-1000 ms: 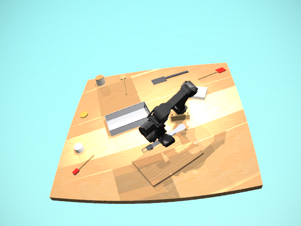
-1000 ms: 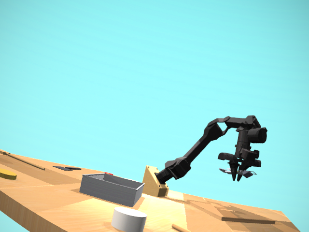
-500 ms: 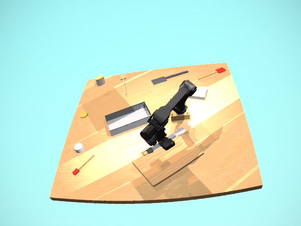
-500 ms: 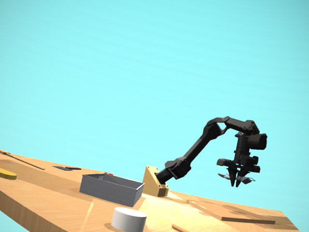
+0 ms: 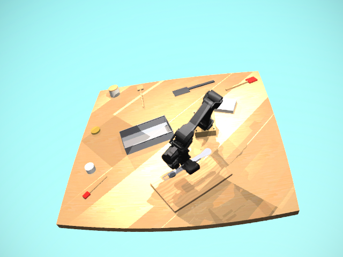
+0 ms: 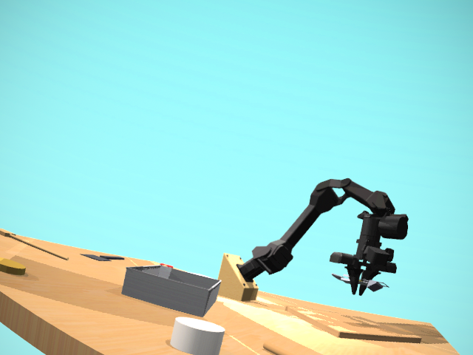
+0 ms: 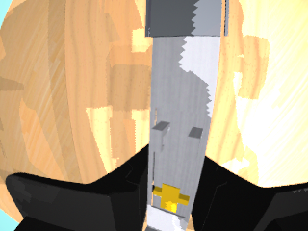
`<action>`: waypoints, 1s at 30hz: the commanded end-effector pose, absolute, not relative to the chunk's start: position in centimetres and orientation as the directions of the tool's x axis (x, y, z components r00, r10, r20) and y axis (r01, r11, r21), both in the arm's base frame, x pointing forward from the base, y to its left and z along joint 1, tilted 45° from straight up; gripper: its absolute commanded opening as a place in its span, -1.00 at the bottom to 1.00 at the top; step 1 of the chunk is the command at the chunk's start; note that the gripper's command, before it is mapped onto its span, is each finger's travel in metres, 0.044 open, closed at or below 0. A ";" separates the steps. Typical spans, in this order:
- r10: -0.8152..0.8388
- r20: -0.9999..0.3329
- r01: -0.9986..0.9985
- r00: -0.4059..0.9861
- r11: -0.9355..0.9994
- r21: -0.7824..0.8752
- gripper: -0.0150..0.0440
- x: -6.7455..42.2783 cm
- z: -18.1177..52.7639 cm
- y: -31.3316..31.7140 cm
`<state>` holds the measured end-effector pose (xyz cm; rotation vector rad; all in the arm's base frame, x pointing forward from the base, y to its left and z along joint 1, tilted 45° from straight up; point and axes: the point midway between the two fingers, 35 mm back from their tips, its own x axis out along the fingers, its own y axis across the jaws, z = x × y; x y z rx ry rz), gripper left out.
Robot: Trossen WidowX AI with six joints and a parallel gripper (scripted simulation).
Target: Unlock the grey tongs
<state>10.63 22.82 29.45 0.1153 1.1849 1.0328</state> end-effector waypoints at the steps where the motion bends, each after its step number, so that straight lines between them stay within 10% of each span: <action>1: 0.709 -0.706 -0.595 0.004 0.569 0.567 -1.00 10.7 28.9 23.3; 30: 0.718 -0.696 -0.590 0.004 0.564 0.578 -1.00 10.0 26.2 25.9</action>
